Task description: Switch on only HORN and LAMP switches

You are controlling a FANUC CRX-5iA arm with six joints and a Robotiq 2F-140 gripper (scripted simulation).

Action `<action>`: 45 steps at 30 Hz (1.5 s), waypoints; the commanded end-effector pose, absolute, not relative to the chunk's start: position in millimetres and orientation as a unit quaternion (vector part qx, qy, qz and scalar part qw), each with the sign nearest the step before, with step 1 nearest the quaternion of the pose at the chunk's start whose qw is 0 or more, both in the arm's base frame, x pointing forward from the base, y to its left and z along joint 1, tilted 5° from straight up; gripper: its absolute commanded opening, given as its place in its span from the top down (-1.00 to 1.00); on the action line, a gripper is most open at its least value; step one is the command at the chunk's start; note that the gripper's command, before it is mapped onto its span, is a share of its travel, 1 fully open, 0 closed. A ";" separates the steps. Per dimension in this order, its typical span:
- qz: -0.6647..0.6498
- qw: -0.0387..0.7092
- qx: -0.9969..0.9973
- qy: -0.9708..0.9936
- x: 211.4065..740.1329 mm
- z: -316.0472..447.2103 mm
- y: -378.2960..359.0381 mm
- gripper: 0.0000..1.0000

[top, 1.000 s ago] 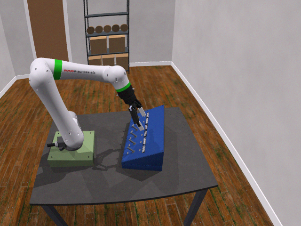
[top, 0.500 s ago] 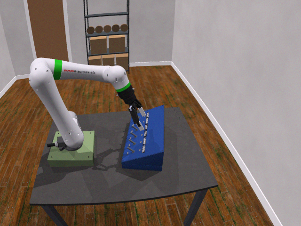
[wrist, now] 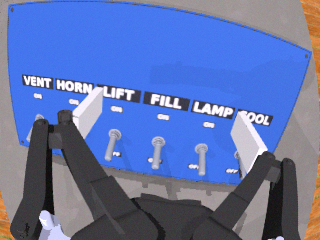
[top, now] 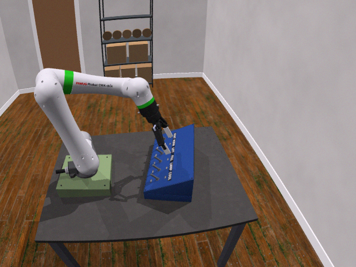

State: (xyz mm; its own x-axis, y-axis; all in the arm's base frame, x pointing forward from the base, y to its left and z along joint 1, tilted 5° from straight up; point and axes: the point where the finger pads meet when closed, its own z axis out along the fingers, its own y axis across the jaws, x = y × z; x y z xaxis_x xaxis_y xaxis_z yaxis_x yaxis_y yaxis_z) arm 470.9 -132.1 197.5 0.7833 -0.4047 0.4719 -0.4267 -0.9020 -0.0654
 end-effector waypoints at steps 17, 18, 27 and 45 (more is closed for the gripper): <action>0.245 0.022 0.944 -0.220 455.1 195.3 -165.8 -1.00; 0.245 0.022 0.944 -0.220 453.5 195.0 -169.2 -1.00; 0.245 0.022 0.944 -0.220 442.5 193.3 -192.4 -1.00; 0.245 0.022 0.944 -0.220 440.3 193.0 -197.0 -1.00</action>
State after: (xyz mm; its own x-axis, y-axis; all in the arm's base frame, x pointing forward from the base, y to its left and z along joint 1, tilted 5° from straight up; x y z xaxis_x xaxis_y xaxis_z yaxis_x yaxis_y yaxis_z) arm 440.2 -196.9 192.8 0.7833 -0.4047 0.4719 -0.4266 -0.9021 -0.0654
